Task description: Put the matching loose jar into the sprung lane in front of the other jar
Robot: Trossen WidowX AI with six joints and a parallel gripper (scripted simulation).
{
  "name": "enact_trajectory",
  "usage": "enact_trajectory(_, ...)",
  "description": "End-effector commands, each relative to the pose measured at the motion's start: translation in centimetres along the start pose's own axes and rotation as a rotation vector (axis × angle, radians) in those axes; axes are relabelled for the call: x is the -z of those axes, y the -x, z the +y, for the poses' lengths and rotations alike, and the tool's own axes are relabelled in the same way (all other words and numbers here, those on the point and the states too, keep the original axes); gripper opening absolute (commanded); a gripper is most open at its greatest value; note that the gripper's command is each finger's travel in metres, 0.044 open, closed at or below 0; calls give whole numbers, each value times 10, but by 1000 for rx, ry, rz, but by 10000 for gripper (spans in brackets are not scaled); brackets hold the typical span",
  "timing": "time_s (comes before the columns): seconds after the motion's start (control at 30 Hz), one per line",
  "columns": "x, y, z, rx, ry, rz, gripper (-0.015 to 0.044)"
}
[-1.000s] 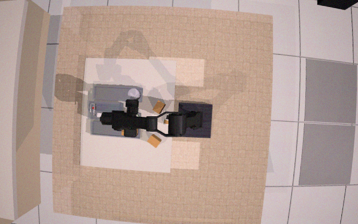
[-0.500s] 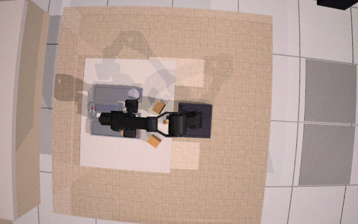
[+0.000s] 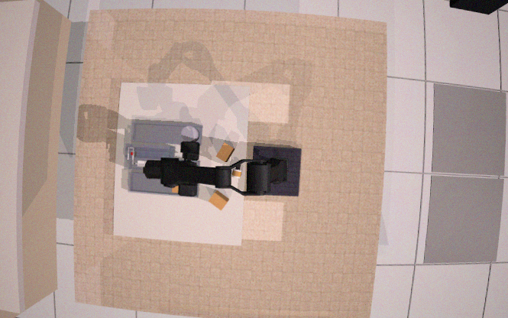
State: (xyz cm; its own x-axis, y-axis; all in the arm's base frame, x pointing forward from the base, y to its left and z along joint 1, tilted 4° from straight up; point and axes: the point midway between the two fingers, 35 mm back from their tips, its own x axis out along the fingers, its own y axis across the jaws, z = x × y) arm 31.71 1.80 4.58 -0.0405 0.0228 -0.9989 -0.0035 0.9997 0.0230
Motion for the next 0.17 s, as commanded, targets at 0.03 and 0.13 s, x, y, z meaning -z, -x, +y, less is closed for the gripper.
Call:
enact_trajectory(0.03, 17, 3, 0, 1, -3, -6, 287)
enact_trajectory(0.13, 27, 3, 0, 1, -3, -5, 287)
